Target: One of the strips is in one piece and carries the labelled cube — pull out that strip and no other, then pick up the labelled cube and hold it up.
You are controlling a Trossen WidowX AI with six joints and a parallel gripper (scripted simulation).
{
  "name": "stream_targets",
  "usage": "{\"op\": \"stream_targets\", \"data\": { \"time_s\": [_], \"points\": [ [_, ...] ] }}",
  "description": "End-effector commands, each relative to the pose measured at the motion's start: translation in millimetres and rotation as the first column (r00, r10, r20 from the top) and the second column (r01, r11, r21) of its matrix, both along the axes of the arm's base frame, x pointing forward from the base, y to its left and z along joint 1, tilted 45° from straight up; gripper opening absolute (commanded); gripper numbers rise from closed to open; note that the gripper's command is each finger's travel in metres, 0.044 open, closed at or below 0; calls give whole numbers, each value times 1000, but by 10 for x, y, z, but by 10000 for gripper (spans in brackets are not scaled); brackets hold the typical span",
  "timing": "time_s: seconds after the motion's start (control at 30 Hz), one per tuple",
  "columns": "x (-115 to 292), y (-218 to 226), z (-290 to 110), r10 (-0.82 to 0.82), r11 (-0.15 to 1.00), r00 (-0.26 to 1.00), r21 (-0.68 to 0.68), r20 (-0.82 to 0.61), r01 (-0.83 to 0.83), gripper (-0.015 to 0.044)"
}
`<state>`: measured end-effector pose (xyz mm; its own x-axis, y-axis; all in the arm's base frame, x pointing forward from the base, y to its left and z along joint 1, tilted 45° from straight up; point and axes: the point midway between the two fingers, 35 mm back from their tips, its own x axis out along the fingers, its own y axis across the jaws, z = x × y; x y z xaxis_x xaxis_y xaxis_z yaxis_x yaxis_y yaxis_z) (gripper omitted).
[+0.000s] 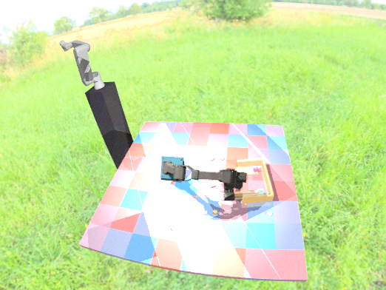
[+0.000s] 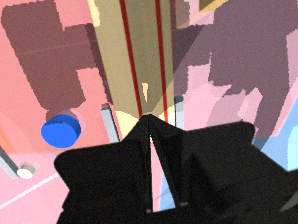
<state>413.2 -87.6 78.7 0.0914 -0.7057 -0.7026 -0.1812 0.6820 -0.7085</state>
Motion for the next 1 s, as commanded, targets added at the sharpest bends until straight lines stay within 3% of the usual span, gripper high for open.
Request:
{"op": "stream_targets", "data": {
  "time_s": [0.0, 0.97],
  "points": [
    [-112, -45, -13, -4, 1000, 1000, -1, -14, 4, 0],
    [-539, -140, 9, -4, 1000, 1000, -1, -16, 4, 0]
  ]
}}
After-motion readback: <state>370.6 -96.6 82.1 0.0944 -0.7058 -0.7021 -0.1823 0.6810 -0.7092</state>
